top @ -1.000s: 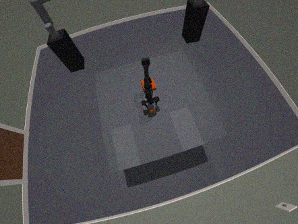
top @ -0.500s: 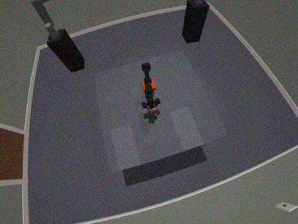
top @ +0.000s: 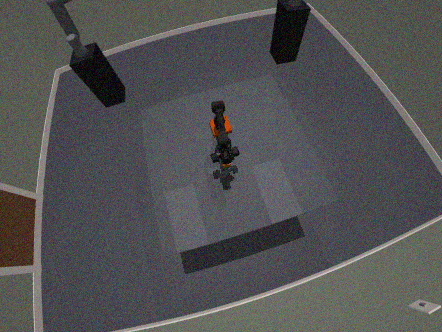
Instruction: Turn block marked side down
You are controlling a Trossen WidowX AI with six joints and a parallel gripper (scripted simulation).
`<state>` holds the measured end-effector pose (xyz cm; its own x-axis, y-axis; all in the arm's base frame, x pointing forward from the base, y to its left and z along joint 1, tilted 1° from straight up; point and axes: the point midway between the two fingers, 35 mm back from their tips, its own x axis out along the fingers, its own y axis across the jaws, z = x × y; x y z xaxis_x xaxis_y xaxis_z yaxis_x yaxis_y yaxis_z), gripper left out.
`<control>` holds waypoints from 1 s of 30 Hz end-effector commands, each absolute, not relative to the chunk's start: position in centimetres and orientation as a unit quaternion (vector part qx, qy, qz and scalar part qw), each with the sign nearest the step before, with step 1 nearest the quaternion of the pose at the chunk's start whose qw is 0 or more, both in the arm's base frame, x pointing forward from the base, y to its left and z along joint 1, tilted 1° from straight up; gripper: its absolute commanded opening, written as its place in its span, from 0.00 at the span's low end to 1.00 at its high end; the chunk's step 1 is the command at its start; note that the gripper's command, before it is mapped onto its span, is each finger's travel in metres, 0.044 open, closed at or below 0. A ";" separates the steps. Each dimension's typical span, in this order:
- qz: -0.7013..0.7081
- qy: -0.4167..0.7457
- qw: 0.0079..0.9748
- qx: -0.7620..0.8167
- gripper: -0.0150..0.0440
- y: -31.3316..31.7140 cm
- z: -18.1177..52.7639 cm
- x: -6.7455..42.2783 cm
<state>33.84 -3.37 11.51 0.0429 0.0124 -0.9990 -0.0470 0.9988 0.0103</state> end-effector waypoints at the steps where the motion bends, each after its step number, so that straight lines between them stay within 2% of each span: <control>1: 0.018 0.696 0.718 -0.013 1.00 -3.4 10.1 34.0; 30: 0.018 0.696 0.718 -0.013 1.00 -3.3 4.4 34.1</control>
<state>34.12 -3.29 5.03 0.0297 0.0110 -0.9995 -0.0483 0.9988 0.0096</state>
